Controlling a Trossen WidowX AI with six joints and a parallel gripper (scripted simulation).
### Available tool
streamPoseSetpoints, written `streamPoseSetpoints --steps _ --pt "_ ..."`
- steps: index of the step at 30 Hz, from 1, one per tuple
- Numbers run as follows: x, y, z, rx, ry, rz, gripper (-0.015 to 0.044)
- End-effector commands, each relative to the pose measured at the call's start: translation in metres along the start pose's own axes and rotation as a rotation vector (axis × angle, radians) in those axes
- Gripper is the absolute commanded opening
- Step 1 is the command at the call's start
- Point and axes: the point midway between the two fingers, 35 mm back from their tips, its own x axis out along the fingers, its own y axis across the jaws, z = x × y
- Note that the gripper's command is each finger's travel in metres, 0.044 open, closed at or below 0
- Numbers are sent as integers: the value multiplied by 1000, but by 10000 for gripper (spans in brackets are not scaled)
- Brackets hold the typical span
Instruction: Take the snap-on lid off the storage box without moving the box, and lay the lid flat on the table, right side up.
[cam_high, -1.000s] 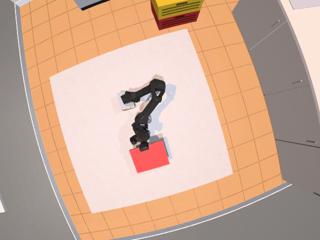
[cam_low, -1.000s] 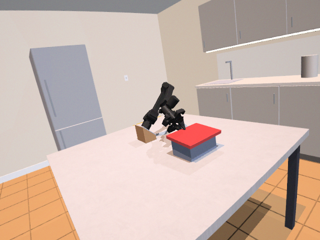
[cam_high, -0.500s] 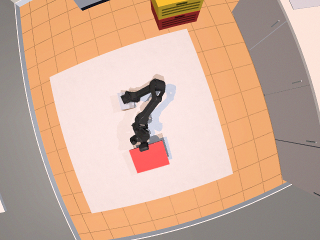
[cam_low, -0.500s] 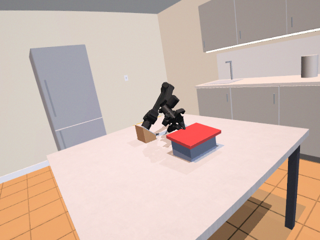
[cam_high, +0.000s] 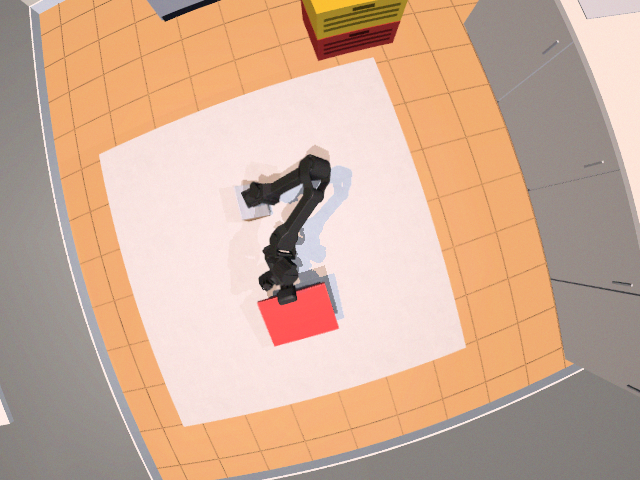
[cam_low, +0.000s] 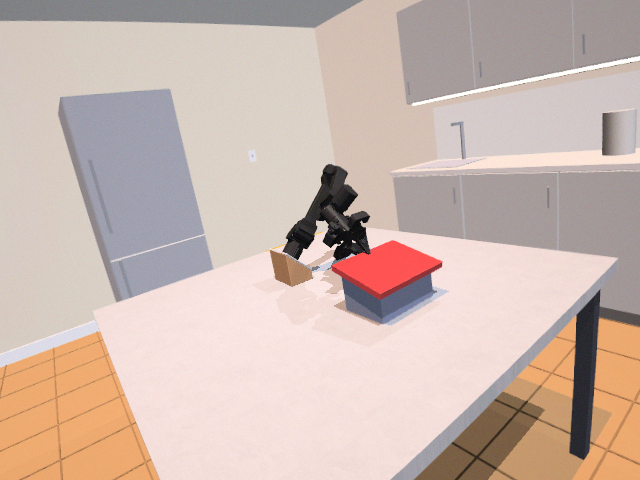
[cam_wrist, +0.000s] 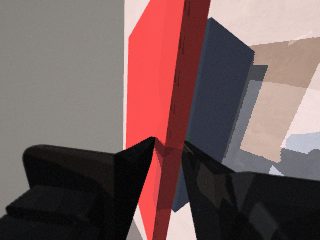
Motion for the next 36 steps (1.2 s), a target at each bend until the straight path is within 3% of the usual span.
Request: streamPoseSetpoints --steps 1,36 --pt "-4 8 -1 -8 2 7 0" --pt "-16 58 -2 -10 2 7 0"
